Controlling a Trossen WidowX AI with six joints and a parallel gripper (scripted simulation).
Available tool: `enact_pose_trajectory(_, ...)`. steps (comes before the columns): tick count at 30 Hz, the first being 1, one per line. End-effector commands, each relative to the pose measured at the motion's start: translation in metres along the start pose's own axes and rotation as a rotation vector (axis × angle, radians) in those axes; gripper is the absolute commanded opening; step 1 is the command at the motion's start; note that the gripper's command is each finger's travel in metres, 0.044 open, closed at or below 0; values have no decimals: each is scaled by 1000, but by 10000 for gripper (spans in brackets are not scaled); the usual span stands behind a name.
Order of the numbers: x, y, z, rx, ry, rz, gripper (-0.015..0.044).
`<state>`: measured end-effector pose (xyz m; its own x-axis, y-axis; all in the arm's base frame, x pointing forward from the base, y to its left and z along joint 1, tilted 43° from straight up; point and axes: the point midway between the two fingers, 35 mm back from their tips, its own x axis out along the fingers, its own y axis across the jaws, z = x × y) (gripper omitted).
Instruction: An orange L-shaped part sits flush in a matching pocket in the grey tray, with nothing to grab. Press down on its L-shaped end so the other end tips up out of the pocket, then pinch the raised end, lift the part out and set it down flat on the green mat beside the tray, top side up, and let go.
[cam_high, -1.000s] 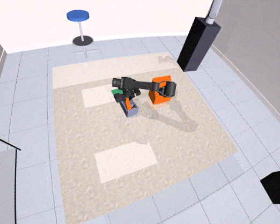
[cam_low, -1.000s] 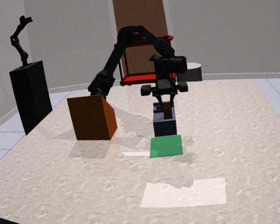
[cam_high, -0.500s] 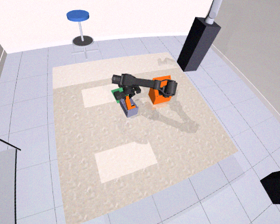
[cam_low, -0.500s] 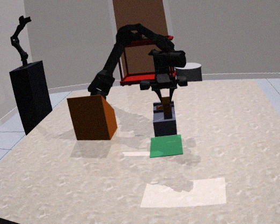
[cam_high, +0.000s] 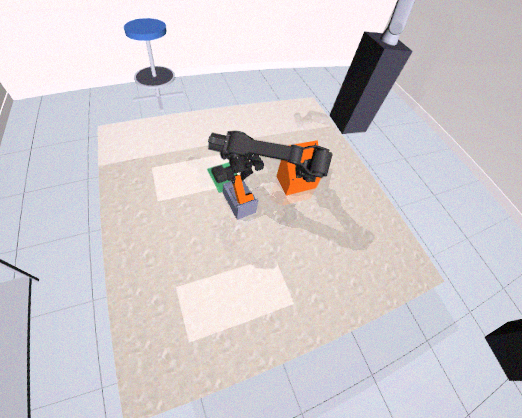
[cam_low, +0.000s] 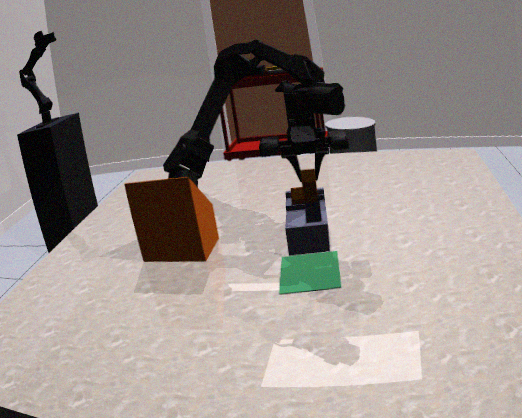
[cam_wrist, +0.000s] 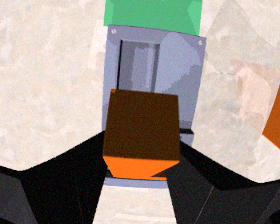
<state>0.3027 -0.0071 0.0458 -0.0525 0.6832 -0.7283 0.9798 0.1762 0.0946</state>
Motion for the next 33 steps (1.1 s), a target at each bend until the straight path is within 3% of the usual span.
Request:
enact_pose_trajectory(1,-8,1,1,-4,-7,3,0)
enact_pose_trajectory(16,-19,0,4,-4,-7,3,0)
enact_pose_trajectory(33,-17,-6,81,-5,-11,4,0)
